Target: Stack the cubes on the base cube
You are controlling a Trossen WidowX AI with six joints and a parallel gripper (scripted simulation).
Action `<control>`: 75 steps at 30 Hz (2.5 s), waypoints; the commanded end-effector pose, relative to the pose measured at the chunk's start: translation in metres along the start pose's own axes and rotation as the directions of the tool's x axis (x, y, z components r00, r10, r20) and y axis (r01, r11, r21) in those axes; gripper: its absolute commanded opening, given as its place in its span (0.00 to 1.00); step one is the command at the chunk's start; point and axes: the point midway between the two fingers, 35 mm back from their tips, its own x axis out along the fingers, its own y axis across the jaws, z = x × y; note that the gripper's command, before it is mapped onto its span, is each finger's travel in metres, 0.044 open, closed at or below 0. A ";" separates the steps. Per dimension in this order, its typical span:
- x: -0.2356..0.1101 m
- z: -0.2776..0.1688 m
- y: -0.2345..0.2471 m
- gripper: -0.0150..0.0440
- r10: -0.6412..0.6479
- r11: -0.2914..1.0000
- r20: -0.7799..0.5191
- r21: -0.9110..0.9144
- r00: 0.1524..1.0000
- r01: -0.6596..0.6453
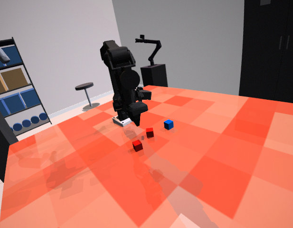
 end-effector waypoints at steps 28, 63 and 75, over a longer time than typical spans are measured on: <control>0.086 -0.014 0.007 0.70 0.041 0.999 -0.019 -0.009 0.999 -0.041; 0.084 -0.015 0.003 0.43 0.041 0.999 -0.019 -0.009 0.999 -0.041; 0.046 -0.014 0.000 0.43 0.041 0.999 -0.020 -0.009 0.999 -0.041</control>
